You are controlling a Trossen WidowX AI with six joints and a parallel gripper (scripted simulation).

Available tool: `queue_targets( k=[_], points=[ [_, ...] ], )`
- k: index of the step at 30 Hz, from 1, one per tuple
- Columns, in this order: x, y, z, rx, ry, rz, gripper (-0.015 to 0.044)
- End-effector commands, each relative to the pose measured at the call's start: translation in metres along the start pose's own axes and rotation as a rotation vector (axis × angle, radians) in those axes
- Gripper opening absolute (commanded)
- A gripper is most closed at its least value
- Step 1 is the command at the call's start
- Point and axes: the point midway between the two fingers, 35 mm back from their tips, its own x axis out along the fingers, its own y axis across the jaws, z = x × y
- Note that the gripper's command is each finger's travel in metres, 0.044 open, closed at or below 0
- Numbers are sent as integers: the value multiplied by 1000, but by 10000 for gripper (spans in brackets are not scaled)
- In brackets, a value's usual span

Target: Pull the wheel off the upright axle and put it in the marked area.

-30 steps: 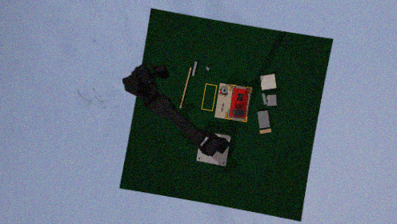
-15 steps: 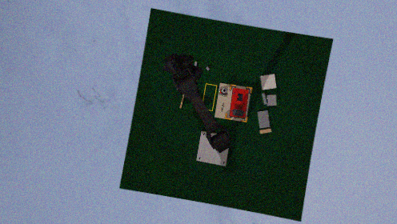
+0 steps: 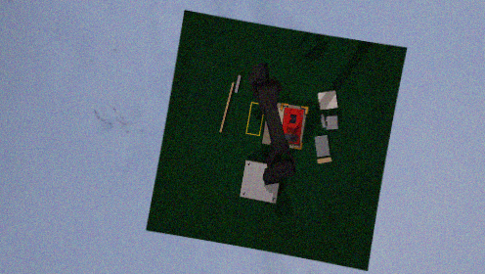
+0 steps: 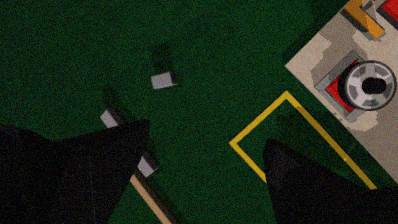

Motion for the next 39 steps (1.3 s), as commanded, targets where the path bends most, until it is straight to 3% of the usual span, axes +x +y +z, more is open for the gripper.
queue_targets(
  k=[1,8,23,39],
  points=[
    [5,-40,22,242,44,-126,300],
    [6,-95,44,598,88,-312,300],
    [8,-102,51,598,87,-312,300],
    [76,-119,38,598,87,-312,300]
  ],
)
